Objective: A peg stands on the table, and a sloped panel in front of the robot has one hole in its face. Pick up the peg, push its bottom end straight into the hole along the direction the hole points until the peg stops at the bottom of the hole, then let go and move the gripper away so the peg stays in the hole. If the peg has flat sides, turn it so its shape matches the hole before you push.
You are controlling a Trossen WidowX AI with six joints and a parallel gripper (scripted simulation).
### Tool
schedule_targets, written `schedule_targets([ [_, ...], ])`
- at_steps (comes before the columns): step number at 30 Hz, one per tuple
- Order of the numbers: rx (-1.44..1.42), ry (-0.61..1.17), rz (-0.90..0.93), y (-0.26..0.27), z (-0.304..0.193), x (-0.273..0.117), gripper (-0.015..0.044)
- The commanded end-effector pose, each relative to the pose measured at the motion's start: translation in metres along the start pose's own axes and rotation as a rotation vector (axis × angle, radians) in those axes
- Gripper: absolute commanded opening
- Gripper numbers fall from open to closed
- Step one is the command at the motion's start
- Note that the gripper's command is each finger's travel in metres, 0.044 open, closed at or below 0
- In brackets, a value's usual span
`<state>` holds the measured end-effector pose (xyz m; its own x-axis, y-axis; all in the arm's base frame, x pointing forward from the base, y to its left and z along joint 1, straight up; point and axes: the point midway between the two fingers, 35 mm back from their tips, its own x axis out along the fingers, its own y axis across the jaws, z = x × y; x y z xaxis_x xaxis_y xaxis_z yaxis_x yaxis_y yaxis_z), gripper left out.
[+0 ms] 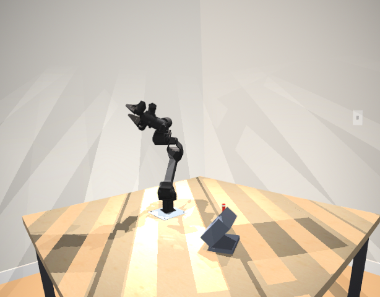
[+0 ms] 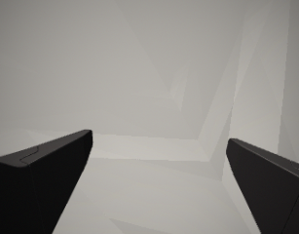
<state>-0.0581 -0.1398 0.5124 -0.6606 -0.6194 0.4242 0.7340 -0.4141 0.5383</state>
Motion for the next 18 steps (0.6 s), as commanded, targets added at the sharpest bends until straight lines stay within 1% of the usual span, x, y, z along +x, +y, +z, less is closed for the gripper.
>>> schedule_targets([
  [1, -0.002, 0.000, 0.002, 0.000, 0.000, 0.000, 0.0426],
  [2, -0.006, 0.002, 0.007, 0.002, -0.001, 0.000, 0.0440],
  [5, -0.038, 0.010, 0.046, 0.012, -0.004, -0.001, 0.0440],
  [14, -0.192, 0.040, 0.253, 0.065, -0.022, -0.015, 0.0440],
  [18, -0.236, 0.045, 0.312, 0.079, -0.027, -0.021, 0.0440],
])
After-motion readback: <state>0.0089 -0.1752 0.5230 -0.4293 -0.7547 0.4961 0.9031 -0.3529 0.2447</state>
